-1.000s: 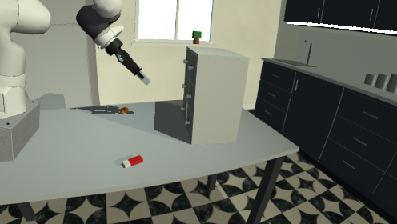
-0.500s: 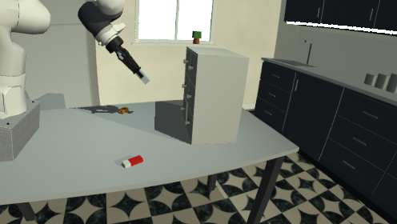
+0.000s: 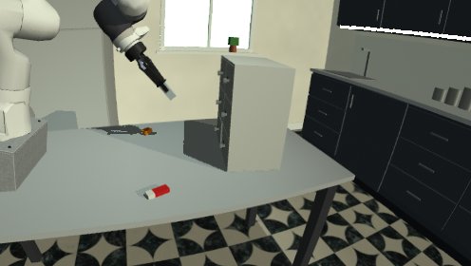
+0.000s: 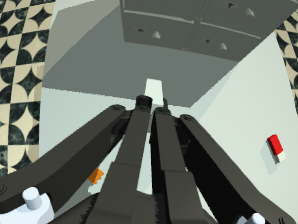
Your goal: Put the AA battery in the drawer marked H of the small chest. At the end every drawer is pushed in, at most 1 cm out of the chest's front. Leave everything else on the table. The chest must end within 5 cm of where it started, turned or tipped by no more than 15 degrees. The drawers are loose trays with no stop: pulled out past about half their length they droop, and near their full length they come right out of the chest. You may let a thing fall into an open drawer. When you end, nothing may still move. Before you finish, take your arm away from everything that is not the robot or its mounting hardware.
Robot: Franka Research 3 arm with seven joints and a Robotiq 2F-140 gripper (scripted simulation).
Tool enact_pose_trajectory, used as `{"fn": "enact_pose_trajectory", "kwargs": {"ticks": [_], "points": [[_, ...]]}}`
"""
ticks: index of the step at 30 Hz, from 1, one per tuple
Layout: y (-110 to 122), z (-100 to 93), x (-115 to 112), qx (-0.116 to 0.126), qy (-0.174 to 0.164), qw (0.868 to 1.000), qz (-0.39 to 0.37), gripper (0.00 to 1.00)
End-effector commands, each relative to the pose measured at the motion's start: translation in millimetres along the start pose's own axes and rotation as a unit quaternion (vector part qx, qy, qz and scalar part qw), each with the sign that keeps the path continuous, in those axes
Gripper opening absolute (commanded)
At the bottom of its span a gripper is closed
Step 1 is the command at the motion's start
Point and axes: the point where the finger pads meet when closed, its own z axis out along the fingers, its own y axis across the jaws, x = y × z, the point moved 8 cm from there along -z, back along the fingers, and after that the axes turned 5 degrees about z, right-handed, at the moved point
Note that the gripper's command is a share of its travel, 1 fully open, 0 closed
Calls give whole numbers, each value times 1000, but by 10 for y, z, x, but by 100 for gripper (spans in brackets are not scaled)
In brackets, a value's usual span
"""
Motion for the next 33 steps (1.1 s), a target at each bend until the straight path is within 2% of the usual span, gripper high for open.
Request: {"fn": "enact_pose_trajectory", "kwargs": {"ticks": [1, 15, 16, 28, 29, 33], "points": [[8, -34, 7, -4, -13, 1000, -4, 0], [8, -34, 7, -4, -13, 1000, -4, 0], [14, -71, 27, -7, -28, 1000, -3, 0], [14, -71, 27, -7, -28, 1000, -3, 0], [9, -105, 45, -9, -42, 999, -4, 0], [9, -105, 45, -9, -42, 999, -4, 0]]}}
